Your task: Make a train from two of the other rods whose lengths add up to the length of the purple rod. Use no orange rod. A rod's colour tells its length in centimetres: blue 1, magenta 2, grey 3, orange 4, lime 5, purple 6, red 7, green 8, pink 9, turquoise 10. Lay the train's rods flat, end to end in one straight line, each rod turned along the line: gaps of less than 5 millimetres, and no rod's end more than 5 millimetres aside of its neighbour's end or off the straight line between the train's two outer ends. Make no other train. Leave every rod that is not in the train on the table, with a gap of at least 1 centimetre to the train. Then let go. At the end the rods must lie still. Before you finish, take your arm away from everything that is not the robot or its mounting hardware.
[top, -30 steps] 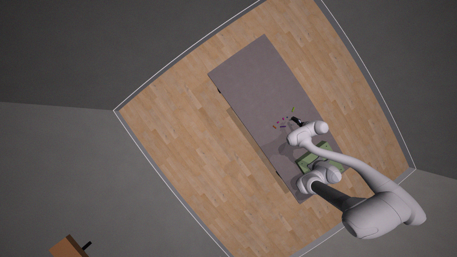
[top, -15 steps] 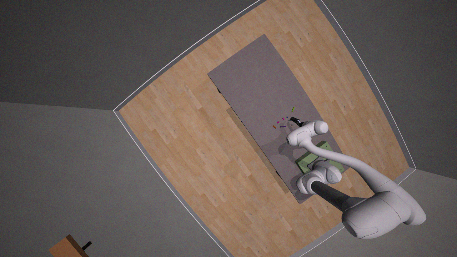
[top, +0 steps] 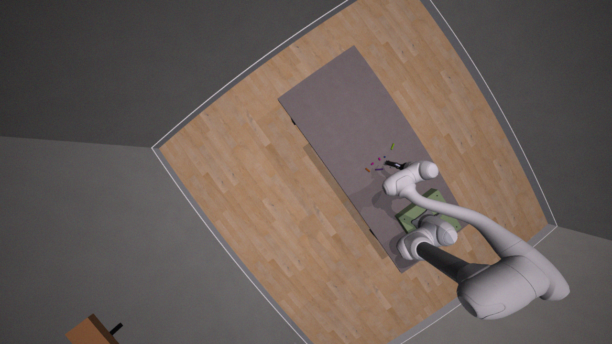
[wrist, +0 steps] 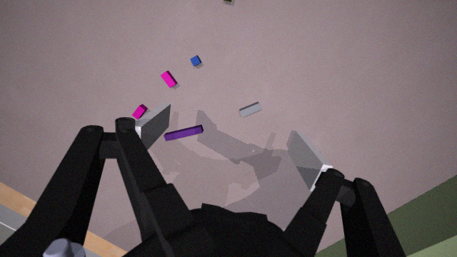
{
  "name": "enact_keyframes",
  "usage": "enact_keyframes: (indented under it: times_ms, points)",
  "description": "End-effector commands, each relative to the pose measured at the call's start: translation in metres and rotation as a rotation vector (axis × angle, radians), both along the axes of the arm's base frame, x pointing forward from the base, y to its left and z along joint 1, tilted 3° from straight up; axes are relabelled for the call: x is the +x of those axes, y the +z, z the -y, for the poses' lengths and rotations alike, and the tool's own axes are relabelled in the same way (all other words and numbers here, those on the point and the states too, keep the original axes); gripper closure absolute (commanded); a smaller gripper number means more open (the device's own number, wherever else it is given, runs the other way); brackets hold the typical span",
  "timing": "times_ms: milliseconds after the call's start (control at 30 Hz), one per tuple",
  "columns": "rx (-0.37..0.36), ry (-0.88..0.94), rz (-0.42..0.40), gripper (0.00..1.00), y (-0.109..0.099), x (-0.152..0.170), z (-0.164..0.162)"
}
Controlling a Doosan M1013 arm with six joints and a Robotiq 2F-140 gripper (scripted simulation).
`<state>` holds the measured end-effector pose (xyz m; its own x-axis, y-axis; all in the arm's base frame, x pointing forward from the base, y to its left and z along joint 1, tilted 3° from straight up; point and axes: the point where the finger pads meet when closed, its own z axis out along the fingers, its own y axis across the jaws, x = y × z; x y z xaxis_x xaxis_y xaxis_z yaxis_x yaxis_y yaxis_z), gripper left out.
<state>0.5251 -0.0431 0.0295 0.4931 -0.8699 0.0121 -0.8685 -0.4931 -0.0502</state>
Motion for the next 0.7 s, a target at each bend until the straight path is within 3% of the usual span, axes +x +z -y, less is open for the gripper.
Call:
enact_keyframes:
  times_ms: [0,433,500,667]
  points:
    - [0.008,0.167,0.006,0.0,0.0002,0.002,0.0001]
    - [-0.014,0.59,0.015,0.0,0.0005,0.0075,0.0002]
    - [-0.014,0.59,0.015,0.0,0.0005,0.0075,0.0002]
    - [-0.025,0.803,0.02,0.0,0.0007,0.0102,0.0003]
